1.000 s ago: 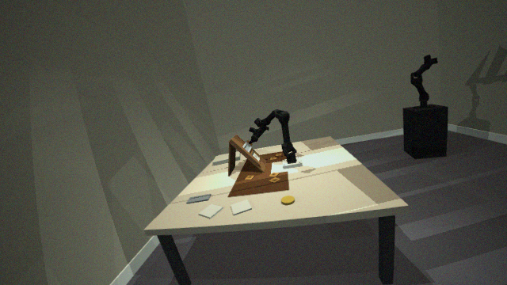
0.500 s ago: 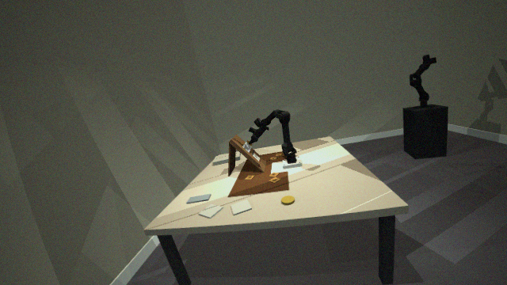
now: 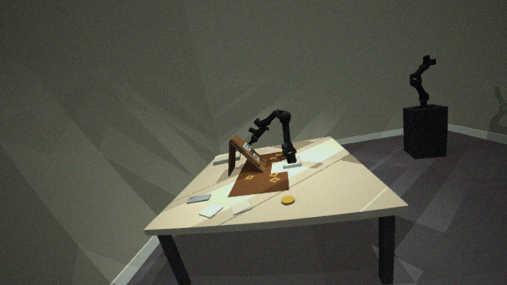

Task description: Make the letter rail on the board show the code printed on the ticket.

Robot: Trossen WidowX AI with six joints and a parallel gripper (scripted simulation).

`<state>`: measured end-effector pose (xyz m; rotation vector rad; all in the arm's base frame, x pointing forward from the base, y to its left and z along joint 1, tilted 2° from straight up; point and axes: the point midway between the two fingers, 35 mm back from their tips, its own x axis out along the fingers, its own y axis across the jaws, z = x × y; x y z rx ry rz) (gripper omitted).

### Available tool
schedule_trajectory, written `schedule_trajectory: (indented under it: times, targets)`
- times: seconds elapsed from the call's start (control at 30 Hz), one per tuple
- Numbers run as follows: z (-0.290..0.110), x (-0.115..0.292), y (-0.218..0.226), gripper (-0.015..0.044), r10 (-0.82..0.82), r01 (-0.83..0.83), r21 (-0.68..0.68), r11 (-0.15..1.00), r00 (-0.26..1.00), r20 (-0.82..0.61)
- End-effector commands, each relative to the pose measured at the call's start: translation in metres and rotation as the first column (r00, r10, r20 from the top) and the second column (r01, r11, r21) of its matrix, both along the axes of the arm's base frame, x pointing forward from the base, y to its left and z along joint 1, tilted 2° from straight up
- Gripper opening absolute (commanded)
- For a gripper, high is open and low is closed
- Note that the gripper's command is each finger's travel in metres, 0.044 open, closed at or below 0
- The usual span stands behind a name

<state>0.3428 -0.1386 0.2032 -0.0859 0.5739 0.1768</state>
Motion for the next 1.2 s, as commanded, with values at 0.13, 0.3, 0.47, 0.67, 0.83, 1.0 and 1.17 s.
schedule_trajectory:
  times: [0.13, 0.3, 0.47, 0.67, 0.83, 1.0, 1.17]
  targets:
    - [0.001, -0.002, 0.004, 0.0, -0.005, 0.005, -0.003, 1.0, 1.0, 0.004]
    - [0.001, -0.002, 0.007, 0.0, -0.005, 0.005, -0.003, 1.0, 1.0, 0.004]
    - [0.001, -0.003, 0.009, 0.0, -0.005, 0.005, -0.003, 1.0, 1.0, 0.004]
    - [0.001, -0.003, 0.012, 0.0, -0.005, 0.005, -0.002, 1.0, 1.0, 0.004]
    - [0.001, -0.004, 0.015, 0.0, -0.005, 0.005, -0.002, 1.0, 1.0, 0.004]
    - [0.001, -0.004, 0.017, 0.0, -0.005, 0.005, -0.002, 1.0, 1.0, 0.004]
    - [0.001, -0.005, 0.02, 0.0, -0.005, 0.005, -0.002, 1.0, 1.0, 0.004]
